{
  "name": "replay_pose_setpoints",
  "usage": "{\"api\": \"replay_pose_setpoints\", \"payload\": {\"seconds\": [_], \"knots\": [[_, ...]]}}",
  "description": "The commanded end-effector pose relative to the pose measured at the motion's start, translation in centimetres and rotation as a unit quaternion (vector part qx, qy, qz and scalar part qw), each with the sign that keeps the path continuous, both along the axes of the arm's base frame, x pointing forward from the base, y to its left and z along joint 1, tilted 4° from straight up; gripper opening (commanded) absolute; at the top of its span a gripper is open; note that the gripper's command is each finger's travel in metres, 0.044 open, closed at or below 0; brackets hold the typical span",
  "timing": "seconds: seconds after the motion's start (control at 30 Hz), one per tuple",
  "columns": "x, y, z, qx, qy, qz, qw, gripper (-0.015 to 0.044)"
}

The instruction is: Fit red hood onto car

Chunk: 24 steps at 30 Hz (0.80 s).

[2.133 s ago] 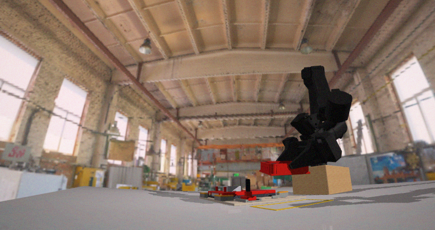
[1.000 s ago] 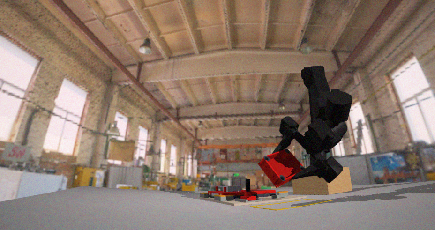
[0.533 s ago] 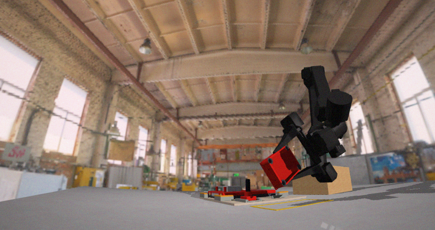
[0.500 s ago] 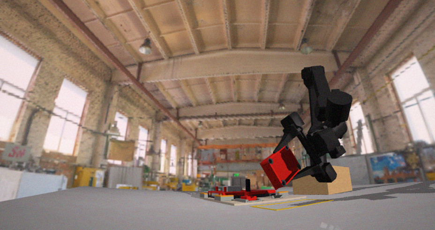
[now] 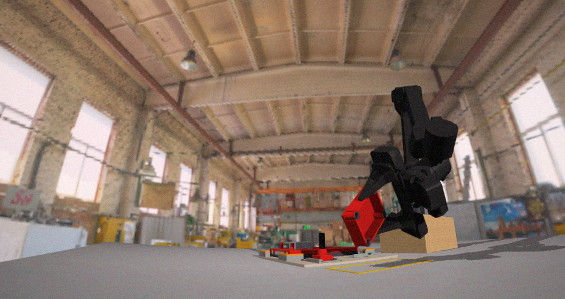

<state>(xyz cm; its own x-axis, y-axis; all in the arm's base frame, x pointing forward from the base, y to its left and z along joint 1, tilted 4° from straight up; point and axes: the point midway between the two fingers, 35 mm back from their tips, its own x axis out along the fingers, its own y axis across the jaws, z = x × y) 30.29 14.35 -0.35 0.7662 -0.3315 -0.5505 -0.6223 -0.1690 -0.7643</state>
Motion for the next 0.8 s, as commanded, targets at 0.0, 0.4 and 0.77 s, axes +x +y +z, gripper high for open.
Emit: {"api": "replay_pose_setpoints", "payload": {"seconds": [0.0, 0.4, 0.77], "knots": [[0.0, 0.1, -0.2, -0.041, 0.018, 0.030, 0.999, 0.0000], [-0.4, 0.2, -1.1, -0.182, 0.079, 0.132, 0.971, 0.0000], [-1.1, 0.5, -3.0, -0.310, 0.135, 0.224, 0.914, 0.0000]]}}
